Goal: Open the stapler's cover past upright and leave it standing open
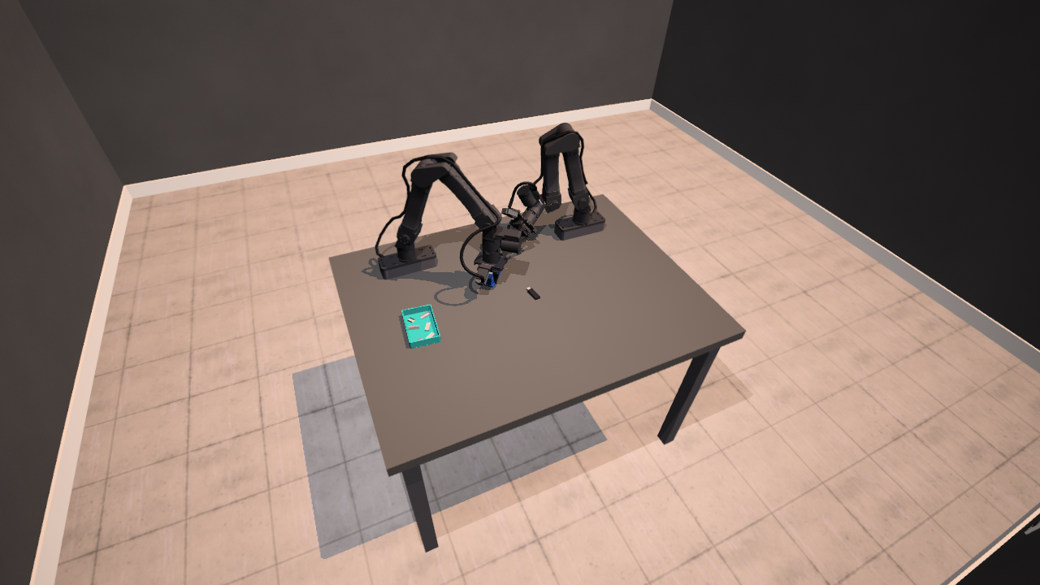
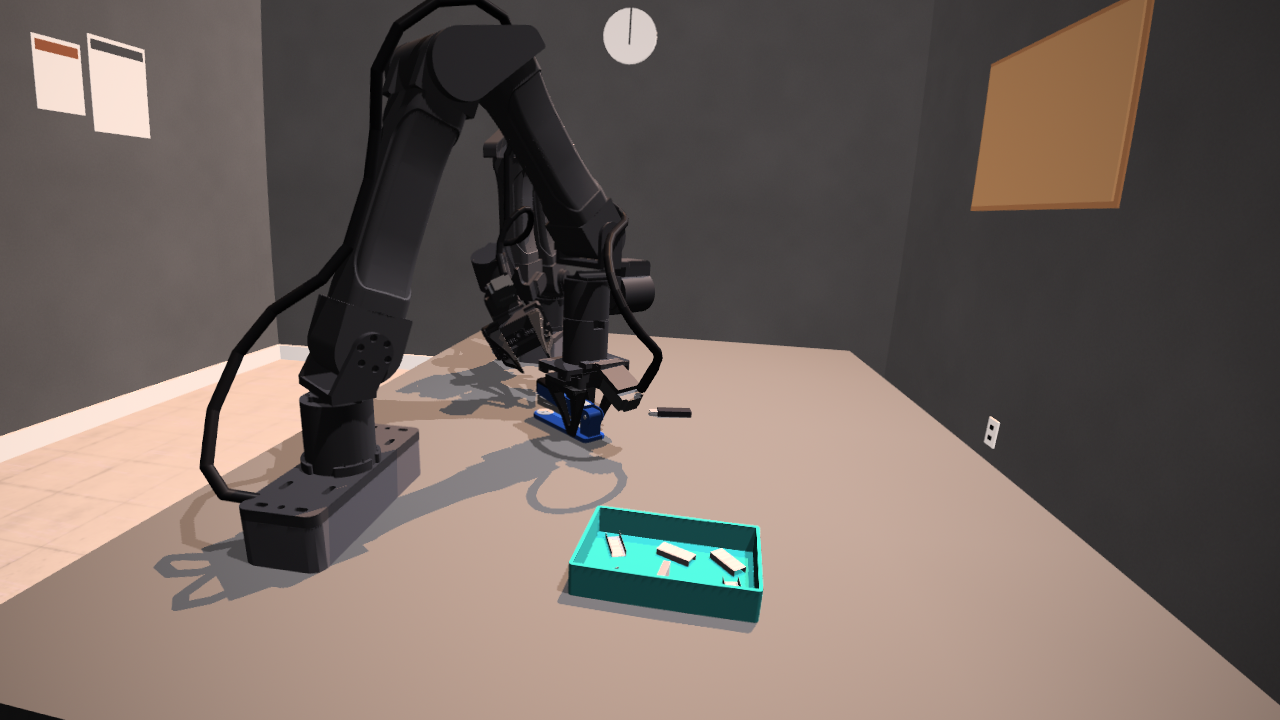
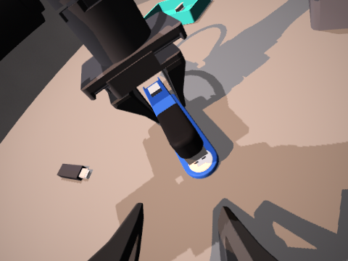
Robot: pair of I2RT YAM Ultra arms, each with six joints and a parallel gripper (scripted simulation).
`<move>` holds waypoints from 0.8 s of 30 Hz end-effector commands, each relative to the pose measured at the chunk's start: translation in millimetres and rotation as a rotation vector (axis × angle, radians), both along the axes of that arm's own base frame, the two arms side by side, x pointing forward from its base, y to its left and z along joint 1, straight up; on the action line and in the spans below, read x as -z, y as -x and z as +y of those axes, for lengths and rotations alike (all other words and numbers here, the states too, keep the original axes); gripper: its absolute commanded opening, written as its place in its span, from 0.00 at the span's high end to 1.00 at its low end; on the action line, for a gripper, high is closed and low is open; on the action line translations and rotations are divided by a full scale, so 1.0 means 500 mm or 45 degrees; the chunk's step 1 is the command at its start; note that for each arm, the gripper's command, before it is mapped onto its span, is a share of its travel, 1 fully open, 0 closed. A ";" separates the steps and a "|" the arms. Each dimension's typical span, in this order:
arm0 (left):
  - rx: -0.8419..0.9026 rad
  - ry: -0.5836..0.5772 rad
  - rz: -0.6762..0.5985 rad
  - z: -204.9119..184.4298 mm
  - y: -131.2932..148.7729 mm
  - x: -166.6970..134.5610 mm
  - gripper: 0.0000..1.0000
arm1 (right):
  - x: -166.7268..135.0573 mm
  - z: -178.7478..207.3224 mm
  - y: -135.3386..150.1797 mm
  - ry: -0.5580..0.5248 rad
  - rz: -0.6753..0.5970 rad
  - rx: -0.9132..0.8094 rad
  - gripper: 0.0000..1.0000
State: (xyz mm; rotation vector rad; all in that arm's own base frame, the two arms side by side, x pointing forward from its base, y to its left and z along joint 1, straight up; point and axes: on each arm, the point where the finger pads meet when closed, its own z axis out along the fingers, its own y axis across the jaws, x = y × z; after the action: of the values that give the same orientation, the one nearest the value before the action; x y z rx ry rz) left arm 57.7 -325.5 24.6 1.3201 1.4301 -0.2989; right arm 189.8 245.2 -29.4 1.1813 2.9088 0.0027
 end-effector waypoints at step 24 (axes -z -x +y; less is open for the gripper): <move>-0.525 0.433 0.482 -0.054 0.028 -0.013 0.54 | -0.004 0.003 -0.004 -0.013 -0.008 0.009 0.72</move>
State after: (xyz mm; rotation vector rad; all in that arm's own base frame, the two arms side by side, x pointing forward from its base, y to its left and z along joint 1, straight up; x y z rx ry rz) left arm 47.0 -350.4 26.5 0.7290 1.7981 -0.5204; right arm 189.8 245.2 -29.4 1.1813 2.9088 0.0027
